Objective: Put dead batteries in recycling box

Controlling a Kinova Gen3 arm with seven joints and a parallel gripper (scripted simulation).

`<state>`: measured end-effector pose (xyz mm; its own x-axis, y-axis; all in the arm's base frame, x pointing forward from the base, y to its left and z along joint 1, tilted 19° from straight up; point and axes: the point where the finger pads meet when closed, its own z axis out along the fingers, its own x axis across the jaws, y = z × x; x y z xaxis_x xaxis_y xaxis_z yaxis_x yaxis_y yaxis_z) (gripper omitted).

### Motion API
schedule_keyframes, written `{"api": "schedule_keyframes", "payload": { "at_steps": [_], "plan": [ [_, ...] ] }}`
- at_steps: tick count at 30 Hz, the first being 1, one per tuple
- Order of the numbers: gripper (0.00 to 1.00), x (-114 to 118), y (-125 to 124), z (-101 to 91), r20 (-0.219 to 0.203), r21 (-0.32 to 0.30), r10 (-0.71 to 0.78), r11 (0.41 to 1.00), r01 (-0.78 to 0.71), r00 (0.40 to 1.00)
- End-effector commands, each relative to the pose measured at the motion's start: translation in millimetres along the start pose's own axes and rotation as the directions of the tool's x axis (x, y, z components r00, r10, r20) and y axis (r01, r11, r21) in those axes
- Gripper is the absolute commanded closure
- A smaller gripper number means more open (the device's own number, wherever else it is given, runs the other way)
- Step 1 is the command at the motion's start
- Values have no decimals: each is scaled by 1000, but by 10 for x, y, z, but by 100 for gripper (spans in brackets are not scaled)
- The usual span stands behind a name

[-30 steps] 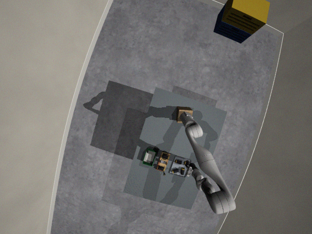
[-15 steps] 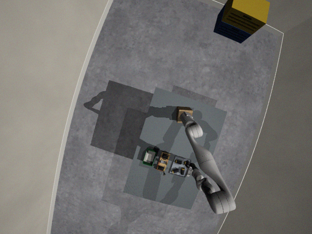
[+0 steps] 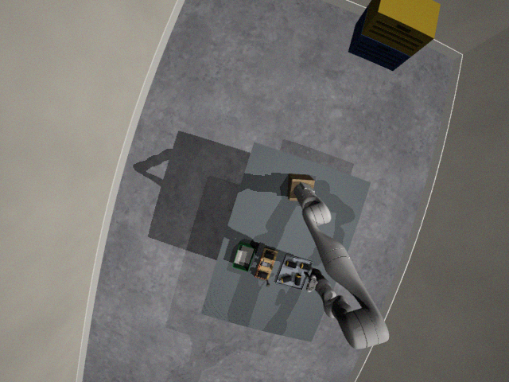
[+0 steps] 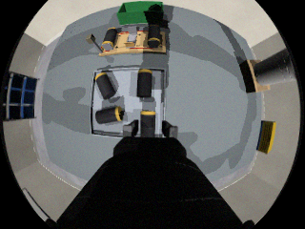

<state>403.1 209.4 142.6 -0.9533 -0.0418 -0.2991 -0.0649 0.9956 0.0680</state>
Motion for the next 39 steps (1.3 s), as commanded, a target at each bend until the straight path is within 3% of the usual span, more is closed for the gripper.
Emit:
{"api": "schedule_keyframes", "payload": {
  "at_steps": [1,17,29,39],
  "plan": [
    [10,-50,34,-121,16,-12,1,1000,-1,1000],
    [10,-48,33,-246,16,-12,1,1000,-1,1000],
    [10,-38,25,-824,16,-12,1,1000,-1,1000],
    [10,-41,24,-861,16,-12,1,1000,-1,1000]
  ]
}}
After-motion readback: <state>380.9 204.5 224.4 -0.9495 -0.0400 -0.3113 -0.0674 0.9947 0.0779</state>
